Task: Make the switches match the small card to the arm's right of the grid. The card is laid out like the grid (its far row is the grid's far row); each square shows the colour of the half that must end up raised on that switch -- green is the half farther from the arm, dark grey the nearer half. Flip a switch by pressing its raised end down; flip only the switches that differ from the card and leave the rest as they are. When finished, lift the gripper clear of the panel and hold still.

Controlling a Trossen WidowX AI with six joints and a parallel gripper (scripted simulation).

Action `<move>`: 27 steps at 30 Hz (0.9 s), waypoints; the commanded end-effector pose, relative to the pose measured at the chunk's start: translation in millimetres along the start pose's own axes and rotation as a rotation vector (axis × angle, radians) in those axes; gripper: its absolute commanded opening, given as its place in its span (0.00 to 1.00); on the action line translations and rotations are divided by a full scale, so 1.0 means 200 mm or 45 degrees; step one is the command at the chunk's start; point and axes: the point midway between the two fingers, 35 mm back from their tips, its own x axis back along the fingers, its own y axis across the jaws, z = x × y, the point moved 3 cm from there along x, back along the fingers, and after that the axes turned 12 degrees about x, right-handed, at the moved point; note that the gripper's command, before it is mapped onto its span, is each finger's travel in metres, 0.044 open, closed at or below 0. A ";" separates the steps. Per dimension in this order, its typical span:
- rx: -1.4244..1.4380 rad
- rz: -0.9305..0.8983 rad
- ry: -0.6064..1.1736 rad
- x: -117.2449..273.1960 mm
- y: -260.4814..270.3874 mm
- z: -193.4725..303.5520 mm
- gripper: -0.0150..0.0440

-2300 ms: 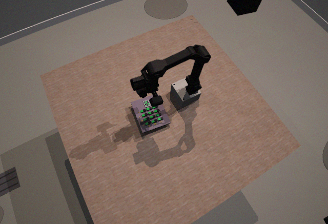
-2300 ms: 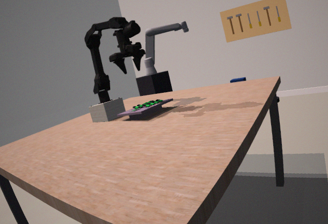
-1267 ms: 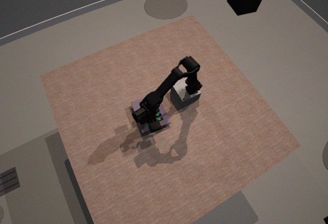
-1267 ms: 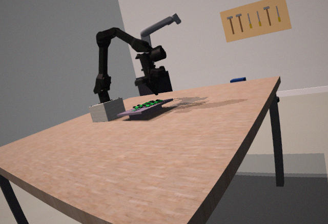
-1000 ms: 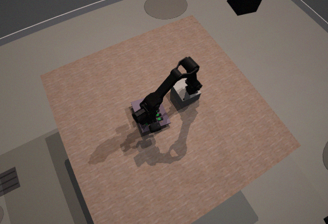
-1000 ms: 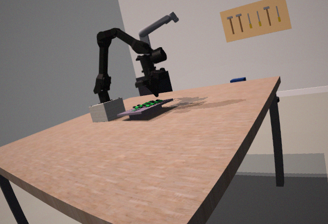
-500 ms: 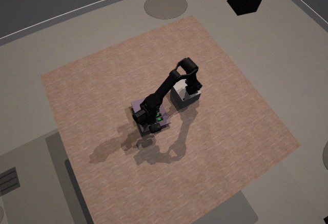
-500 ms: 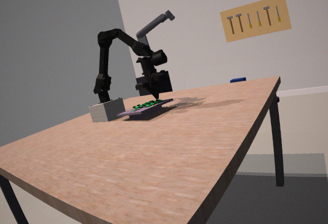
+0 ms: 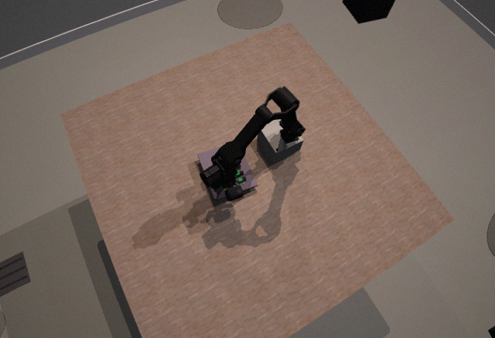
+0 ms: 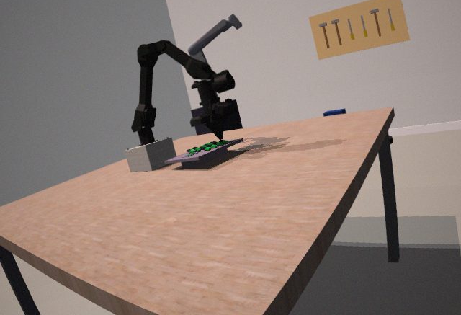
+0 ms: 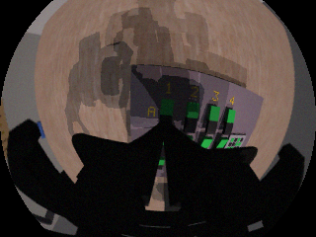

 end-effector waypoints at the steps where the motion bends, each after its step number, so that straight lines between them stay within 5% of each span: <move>1: -0.004 0.006 -0.001 0.00 0.00 0.00 0.25; 27: -0.004 0.006 -0.001 -0.02 0.00 0.00 0.25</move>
